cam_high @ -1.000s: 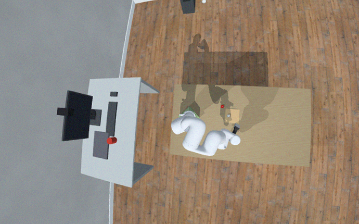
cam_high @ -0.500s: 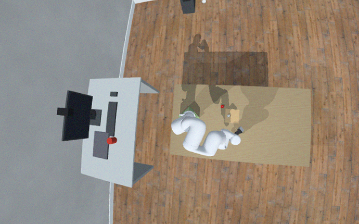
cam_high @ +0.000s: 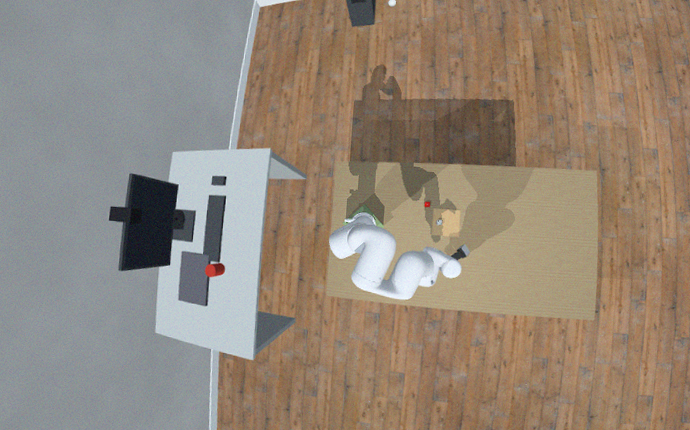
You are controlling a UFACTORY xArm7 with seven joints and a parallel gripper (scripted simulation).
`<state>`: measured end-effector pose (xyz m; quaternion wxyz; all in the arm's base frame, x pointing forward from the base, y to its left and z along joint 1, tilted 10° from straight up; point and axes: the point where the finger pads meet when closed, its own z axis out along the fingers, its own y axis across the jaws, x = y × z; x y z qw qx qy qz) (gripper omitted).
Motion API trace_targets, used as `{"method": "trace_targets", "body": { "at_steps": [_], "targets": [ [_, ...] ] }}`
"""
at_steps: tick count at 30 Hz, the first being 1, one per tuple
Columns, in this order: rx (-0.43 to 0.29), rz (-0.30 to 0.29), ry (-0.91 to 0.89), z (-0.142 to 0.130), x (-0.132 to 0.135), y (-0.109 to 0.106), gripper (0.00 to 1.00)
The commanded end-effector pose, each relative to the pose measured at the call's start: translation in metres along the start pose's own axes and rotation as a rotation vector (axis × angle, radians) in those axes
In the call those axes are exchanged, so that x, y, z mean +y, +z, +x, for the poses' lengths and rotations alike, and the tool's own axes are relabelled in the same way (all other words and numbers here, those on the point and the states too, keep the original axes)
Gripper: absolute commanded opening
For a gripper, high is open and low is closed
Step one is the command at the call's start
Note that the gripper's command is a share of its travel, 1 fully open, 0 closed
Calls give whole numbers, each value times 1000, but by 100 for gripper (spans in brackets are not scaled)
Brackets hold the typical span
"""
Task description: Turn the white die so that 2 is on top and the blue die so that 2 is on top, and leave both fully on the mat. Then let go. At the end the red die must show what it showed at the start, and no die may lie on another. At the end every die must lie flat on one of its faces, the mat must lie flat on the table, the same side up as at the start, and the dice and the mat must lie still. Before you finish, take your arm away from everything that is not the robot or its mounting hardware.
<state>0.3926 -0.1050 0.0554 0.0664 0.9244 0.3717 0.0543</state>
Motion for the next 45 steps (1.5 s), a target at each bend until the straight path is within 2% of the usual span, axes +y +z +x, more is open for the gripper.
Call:
{"method": "trace_targets", "body": {
  "at_steps": [1,7,26,38,40,43,45],
  "targets": [
    [175,2,-1,-1,1,2,21],
    [252,0,-1,-1,1,1,21],
    [384,-1,0,-3,1,0,21],
    [542,-7,2,-3,1,-1,21],
    [595,-3,1,-4,2,0,21],
    [601,-3,0,-5,2,0,21],
    [691,0,0,-6,1,1,21]
  ]
}}
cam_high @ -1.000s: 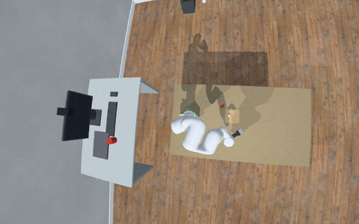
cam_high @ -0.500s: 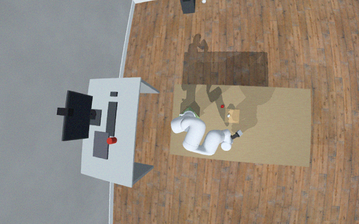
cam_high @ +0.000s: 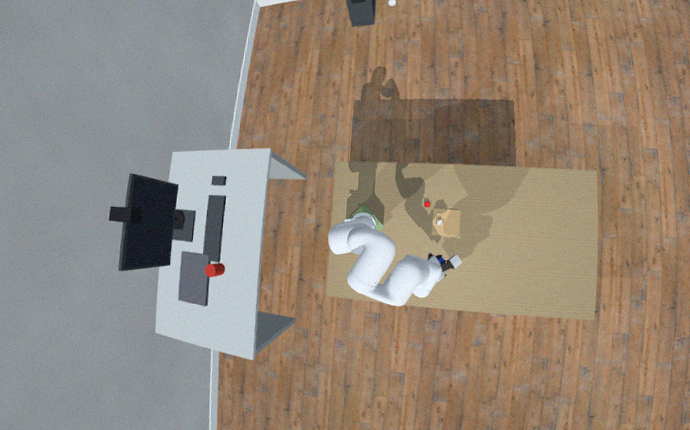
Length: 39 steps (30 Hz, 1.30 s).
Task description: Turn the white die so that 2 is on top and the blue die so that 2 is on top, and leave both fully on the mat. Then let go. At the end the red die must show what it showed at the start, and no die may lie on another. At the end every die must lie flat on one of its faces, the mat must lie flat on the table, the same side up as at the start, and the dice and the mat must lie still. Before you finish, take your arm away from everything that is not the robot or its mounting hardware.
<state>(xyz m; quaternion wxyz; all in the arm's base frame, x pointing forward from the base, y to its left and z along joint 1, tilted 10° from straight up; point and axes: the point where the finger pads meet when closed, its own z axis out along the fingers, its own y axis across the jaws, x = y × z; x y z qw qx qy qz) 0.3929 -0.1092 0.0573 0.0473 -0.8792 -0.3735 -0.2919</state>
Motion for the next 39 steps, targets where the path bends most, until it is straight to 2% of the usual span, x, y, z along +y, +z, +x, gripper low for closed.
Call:
{"method": "trace_targets", "body": {
  "at_steps": [1,2,7,8,10,11,13,15,18,32,39],
  "targets": [
    [173,-23,-16,-5,-2,1,21],
    [179,-23,-16,-5,-2,1,21],
    [317,-22,-17,-6,-2,1,21],
    [326,-22,-18,-6,-2,1,21],
    [398,-22,-19,-7,-2,1,21],
    [402,-22,-19,-7,-2,1,21],
    [459,-21,-19,-8,-2,1,21],
    [459,-21,-19,-8,-2,1,21],
    [504,-22,-21,-7,-2,0,21],
    [511,-22,-22,-11,-1,6,21],
    [511,-22,-22,-21,-1,22,21]
  ]
}}
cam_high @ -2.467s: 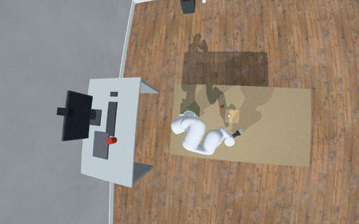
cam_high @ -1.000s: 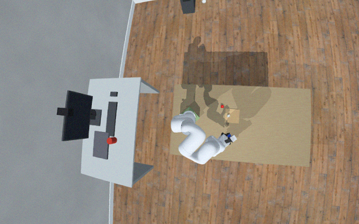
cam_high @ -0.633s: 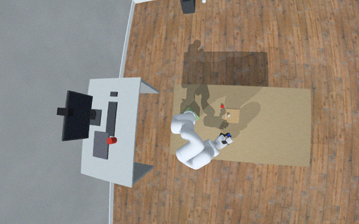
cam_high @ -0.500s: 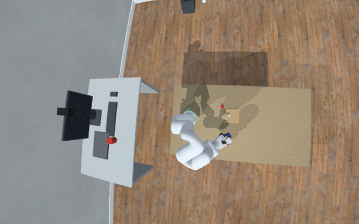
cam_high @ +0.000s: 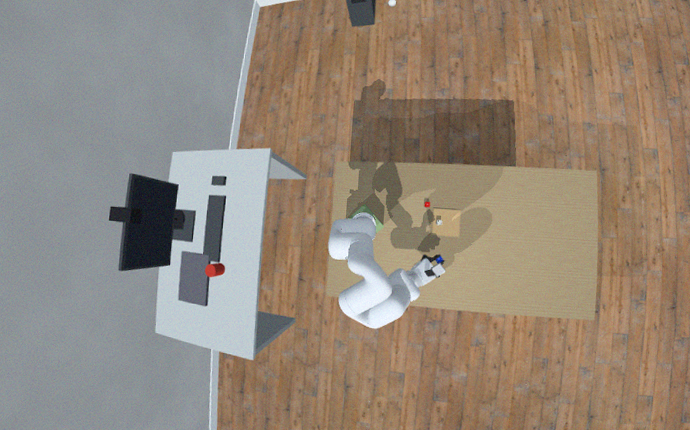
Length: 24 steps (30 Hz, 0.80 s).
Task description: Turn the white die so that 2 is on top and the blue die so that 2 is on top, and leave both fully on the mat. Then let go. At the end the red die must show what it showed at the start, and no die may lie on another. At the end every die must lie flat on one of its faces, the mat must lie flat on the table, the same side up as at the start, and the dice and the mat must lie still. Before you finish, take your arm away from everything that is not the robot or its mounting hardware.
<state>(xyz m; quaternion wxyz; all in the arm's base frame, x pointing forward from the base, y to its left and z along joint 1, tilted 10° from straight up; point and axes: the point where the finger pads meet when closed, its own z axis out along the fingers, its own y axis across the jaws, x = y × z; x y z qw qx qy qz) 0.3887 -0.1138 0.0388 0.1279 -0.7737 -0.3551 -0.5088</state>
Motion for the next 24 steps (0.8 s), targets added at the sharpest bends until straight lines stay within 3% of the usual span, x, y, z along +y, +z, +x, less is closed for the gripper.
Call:
{"method": "trace_targets", "body": {
  "at_steps": [1,8,24],
  "targets": [
    [1,-1,-2,-13,1,7,21],
    [1,-1,-2,-36,1,19,21],
    [1,-1,-2,-51,1,27,21]
  ]
}}
